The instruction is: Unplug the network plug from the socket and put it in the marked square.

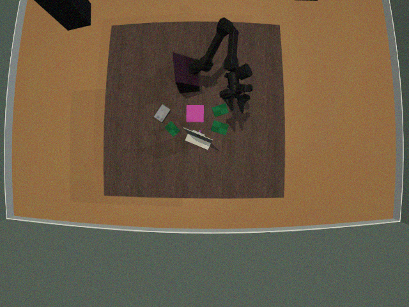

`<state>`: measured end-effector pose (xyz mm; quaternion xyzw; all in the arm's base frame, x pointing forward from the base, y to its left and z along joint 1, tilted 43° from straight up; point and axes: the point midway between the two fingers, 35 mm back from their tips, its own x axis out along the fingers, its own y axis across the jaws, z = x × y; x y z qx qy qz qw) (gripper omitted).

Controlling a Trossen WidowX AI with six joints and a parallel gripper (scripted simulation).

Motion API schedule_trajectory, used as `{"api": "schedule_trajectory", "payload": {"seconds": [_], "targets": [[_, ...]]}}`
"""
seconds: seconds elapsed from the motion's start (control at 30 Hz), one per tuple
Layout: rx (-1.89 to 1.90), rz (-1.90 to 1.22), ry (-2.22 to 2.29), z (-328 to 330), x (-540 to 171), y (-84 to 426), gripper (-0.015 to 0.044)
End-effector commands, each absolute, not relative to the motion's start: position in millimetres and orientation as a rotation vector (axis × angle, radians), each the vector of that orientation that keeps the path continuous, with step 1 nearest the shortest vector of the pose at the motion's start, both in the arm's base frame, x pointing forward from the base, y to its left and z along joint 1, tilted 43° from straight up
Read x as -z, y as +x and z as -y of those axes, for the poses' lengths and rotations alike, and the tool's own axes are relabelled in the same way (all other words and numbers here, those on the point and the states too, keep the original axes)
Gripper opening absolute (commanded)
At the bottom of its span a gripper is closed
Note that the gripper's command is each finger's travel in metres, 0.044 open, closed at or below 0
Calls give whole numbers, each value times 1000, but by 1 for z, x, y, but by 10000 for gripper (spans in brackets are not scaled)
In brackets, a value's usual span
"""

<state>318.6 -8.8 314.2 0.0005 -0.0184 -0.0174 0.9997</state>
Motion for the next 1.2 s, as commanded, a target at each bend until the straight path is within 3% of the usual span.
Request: {"api": "schedule_trajectory", "payload": {"seconds": [0.0,0.3,1.17], "targets": [[35,36,7,9,-314,319,374],[50,20,295,10,-288,323,156],[131,9,1189,13,-211,321,156]]}}
